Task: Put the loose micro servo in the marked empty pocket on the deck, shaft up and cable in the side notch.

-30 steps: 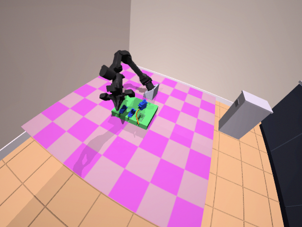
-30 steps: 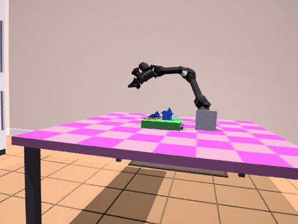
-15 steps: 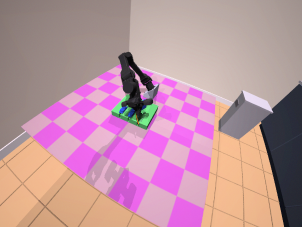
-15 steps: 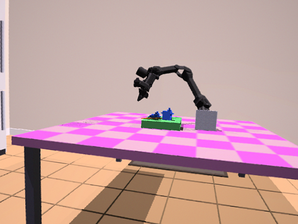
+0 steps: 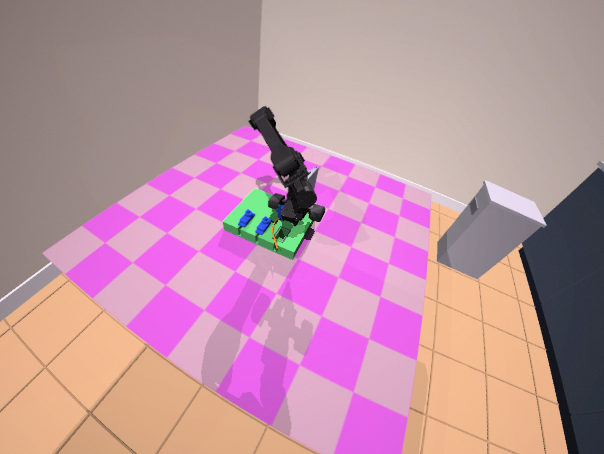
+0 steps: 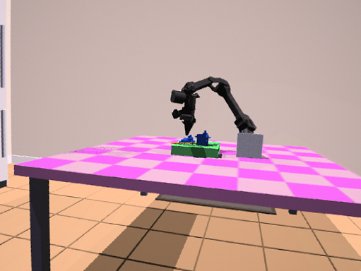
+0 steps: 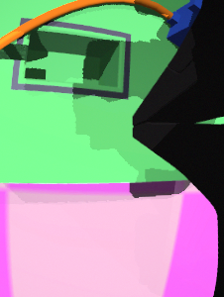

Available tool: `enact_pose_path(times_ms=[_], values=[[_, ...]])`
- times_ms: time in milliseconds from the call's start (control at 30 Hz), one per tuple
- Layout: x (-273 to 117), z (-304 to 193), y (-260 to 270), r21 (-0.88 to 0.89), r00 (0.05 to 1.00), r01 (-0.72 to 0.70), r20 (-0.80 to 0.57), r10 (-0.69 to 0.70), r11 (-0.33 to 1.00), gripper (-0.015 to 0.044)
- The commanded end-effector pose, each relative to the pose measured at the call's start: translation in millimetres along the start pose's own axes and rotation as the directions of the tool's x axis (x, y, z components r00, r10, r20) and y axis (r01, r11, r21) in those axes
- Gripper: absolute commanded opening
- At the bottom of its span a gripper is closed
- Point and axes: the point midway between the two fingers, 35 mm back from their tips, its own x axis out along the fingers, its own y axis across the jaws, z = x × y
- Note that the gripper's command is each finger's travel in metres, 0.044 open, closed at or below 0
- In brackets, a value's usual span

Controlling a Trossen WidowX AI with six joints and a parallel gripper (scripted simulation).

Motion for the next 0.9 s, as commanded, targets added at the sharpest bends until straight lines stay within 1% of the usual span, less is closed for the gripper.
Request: enact_pose_path(times_ms=[0, 267, 867], values=[[6.9, -19.7, -2.8, 0.010, 0.995, 0.096, -0.039, -0.095, 0.995, 0.0000], [9.8, -20.6, -3.2, 0.011, 0.994, 0.101, -0.040, -0.100, 0.995, 0.0000], [38.6, -21.4, -6.2, 0.011, 0.994, 0.102, -0.040, -0.101, 0.995, 0.0000]])
